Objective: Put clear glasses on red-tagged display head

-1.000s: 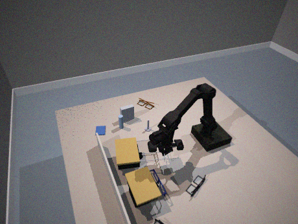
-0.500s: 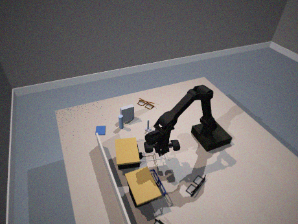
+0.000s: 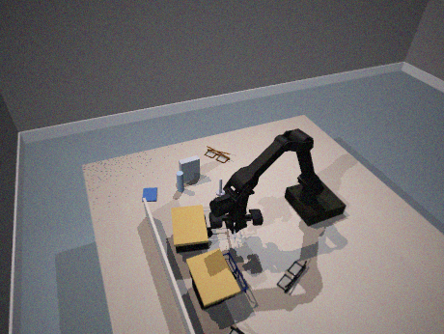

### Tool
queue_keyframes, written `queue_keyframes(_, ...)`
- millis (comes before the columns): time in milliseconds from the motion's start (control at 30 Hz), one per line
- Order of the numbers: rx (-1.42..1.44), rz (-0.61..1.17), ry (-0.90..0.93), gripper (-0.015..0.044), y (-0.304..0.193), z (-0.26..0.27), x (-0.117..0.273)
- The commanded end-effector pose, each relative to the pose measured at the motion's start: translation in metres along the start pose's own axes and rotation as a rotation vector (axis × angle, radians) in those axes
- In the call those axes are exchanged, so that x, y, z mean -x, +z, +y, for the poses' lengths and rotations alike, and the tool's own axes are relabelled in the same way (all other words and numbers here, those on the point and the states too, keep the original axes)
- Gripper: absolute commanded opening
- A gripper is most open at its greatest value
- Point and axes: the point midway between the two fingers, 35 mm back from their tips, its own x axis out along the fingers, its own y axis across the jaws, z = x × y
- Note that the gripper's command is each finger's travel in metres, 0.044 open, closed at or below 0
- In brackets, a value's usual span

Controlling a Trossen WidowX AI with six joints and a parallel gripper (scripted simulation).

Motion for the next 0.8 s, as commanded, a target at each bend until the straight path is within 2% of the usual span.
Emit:
queue_keyframes(0, 0.004, -0.007, -0.002, 0.0000, 0.001, 0.007, -0.002)
queue_keyframes(767, 0.004, -0.007, 0.000, 0.0000, 0.001, 0.037, -0.003)
